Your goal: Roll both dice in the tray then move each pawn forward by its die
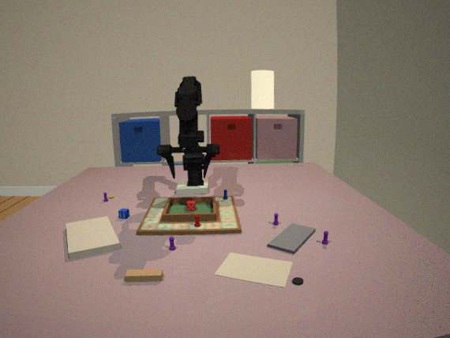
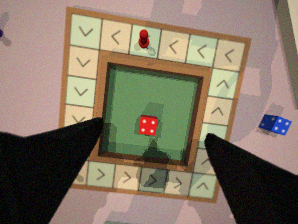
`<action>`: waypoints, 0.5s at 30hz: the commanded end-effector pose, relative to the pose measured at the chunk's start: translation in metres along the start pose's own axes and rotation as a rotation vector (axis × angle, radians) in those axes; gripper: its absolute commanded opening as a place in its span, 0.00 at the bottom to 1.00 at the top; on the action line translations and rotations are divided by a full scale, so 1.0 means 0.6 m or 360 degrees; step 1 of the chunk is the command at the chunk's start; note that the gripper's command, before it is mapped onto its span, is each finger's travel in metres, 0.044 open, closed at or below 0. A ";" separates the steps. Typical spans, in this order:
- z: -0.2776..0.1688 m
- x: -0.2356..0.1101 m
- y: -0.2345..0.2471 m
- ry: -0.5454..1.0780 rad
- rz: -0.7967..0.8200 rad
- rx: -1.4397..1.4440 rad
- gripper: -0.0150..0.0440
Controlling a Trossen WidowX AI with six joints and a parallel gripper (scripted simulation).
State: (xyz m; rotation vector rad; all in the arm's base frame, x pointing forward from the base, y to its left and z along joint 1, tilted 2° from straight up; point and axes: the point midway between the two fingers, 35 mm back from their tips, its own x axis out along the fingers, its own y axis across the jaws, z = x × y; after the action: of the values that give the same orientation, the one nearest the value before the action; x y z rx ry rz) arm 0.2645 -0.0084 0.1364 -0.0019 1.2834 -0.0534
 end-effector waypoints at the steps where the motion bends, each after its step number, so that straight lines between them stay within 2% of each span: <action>1: 0.002 0.017 0.001 0.0282 0.0008 0.0009 1.00; 4: 0.003 0.024 0.001 0.0408 0.0009 0.0011 1.00; 5: 0.004 0.019 0.000 0.0287 0.0002 0.0003 1.00; 6: 0.004 0.019 0.000 0.0287 0.0002 0.0003 1.00; 8: 0.010 0.022 -0.013 0.0293 -0.0003 0.0017 0.91; 12: 0.036 0.041 -0.101 0.0326 -0.0030 0.0105 0.73; 15: 0.043 0.056 -0.178 0.0352 -0.0045 0.0175 0.72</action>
State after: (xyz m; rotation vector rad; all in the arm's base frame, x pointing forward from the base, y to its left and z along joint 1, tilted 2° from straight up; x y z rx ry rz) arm 0.2920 -0.0811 0.1200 0.0514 1.4880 -0.1220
